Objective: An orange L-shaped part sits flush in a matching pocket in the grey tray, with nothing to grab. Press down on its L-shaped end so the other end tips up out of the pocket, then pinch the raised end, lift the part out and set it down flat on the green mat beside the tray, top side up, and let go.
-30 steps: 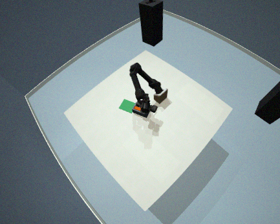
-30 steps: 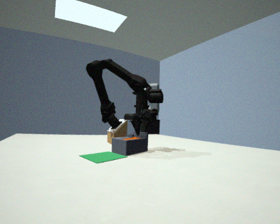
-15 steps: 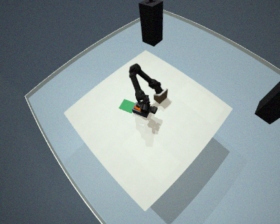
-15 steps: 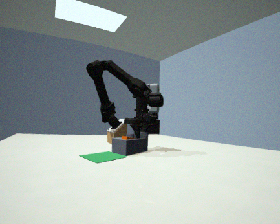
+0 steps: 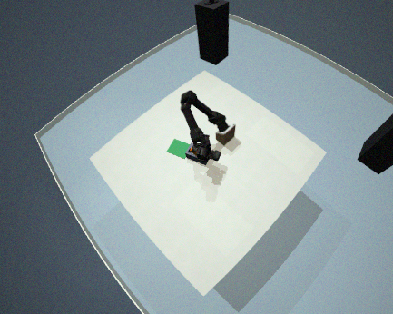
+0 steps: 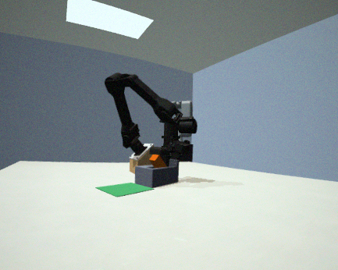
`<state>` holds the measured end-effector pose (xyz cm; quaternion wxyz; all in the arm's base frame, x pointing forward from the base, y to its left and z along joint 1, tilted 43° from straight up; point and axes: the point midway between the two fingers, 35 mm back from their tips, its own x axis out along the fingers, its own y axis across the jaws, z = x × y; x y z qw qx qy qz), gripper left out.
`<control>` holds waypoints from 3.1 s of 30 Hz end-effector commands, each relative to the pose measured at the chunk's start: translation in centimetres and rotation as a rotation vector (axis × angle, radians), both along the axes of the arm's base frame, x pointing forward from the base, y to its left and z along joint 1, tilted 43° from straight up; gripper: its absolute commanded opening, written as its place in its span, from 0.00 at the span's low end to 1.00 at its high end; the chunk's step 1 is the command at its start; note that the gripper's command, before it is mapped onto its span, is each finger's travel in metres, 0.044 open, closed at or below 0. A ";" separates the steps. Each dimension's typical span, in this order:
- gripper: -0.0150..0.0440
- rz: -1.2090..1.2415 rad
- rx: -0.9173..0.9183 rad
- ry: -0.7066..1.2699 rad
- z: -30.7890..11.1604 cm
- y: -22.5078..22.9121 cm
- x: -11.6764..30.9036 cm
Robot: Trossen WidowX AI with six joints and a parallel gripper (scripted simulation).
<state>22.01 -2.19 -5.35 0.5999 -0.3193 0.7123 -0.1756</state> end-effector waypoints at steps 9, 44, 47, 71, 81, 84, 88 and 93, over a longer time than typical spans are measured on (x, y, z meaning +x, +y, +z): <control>0.56 0.004 -0.010 0.007 0.0 -0.3 -0.2; 0.56 0.004 -0.005 0.008 8.0 7.2 0.7; 0.56 0.004 -0.005 0.008 8.0 7.2 0.7; 0.56 0.009 -0.008 0.013 7.8 7.0 0.7; 0.73 -0.432 -0.050 -0.386 9.5 5.2 2.0; 0.73 -0.689 -0.077 -0.618 10.6 4.0 2.7; 0.73 -1.031 -0.115 -0.929 12.1 2.4 3.5; 0.73 -1.157 -0.129 -1.045 12.6 1.7 3.7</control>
